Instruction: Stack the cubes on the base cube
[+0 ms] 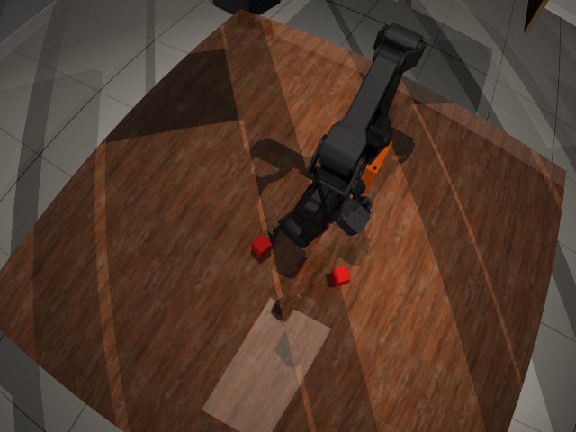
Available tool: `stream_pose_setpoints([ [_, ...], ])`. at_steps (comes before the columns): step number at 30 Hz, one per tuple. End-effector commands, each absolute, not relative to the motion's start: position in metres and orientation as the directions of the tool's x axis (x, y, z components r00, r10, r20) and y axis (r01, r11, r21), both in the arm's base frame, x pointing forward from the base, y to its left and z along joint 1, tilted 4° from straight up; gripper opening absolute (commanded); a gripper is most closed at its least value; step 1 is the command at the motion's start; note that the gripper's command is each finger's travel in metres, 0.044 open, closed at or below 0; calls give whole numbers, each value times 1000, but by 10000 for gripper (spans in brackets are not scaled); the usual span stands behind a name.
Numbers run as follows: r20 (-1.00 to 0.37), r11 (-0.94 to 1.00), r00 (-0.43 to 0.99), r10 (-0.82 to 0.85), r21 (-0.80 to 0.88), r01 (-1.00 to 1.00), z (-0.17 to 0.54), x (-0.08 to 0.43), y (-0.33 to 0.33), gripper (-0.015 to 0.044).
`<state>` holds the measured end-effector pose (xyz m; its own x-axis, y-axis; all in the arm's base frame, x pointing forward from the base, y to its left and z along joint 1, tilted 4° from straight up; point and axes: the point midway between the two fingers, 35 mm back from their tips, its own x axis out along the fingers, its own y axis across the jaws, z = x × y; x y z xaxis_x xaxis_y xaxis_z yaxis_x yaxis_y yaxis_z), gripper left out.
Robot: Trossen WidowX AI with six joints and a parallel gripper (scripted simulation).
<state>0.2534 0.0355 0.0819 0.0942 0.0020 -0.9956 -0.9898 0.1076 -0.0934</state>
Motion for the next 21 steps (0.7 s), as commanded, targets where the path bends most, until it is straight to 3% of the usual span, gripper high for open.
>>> stream_pose_setpoints([
  [1,-996,216,93,-2,-91,-972,80,255,38,105],
  [21,-996,757,93,0,-61,-650,72,263,54,105],
])
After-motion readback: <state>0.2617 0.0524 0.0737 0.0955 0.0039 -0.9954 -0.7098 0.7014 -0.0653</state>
